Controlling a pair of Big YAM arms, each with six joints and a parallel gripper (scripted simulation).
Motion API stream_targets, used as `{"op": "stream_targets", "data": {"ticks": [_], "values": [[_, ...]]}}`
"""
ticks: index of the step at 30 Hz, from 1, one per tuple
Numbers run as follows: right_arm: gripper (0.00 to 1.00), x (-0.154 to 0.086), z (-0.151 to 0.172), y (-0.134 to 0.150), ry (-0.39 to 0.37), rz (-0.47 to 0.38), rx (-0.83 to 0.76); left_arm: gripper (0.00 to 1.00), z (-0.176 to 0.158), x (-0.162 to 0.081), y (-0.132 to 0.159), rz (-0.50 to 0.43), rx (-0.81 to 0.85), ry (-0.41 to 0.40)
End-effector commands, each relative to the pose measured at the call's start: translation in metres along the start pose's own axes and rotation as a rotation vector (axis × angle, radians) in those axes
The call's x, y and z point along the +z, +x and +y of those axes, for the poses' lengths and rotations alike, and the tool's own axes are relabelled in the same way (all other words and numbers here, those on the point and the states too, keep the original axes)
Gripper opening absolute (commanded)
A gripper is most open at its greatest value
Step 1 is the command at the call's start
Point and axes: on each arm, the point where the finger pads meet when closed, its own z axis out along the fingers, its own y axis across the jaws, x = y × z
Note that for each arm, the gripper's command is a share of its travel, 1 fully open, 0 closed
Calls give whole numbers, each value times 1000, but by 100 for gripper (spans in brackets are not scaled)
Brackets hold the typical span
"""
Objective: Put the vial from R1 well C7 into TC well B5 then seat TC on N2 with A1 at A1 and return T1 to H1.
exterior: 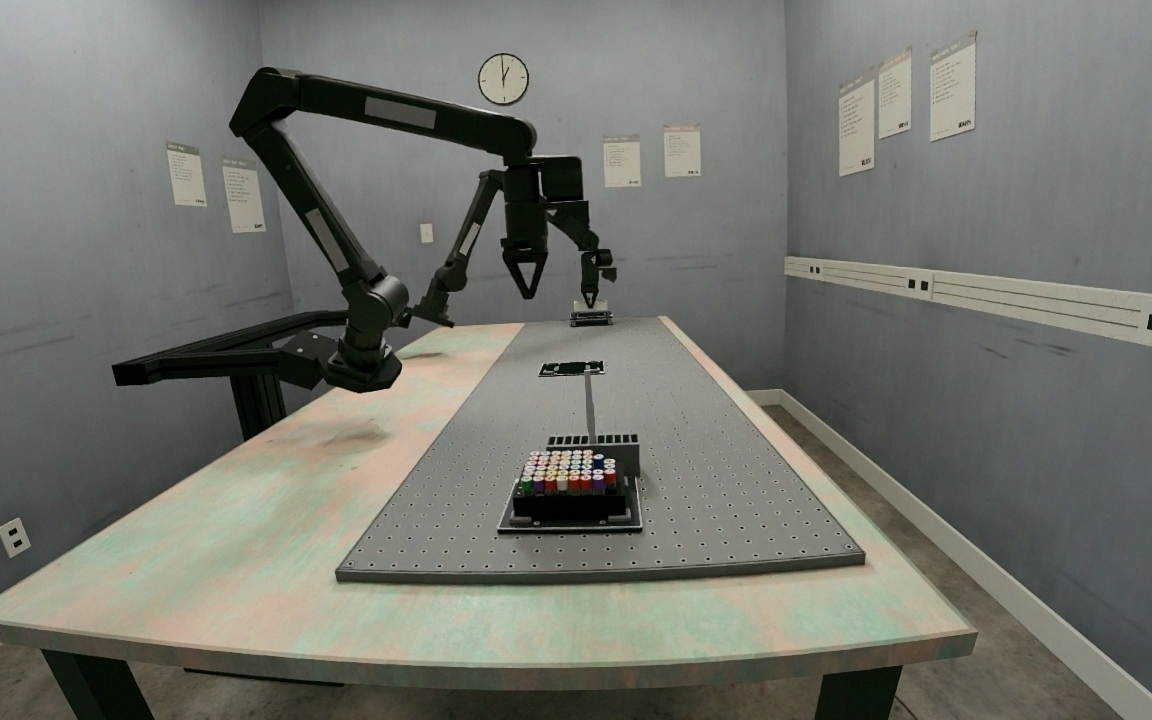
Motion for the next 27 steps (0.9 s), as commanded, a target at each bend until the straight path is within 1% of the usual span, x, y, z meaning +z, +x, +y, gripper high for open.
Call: {"op": "stream_targets", "data": {"ticks": [1, 14, 17, 27], "values": [[24, -12, -4, -10, 6, -32, 22, 0, 7, -31, -21, -65, -3, -47], [24, -12, -4, -10, 6, -32, 22, 0, 2, -21, -12, -45, -4, -33], [24, -12, -4, -10, 6, -32, 22, 0, 2, -22, -13, -47, -4, -34], [24, -12, -4, -10, 6, -32, 22, 0, 0, -9, -10, -32, -4, -24]]}}
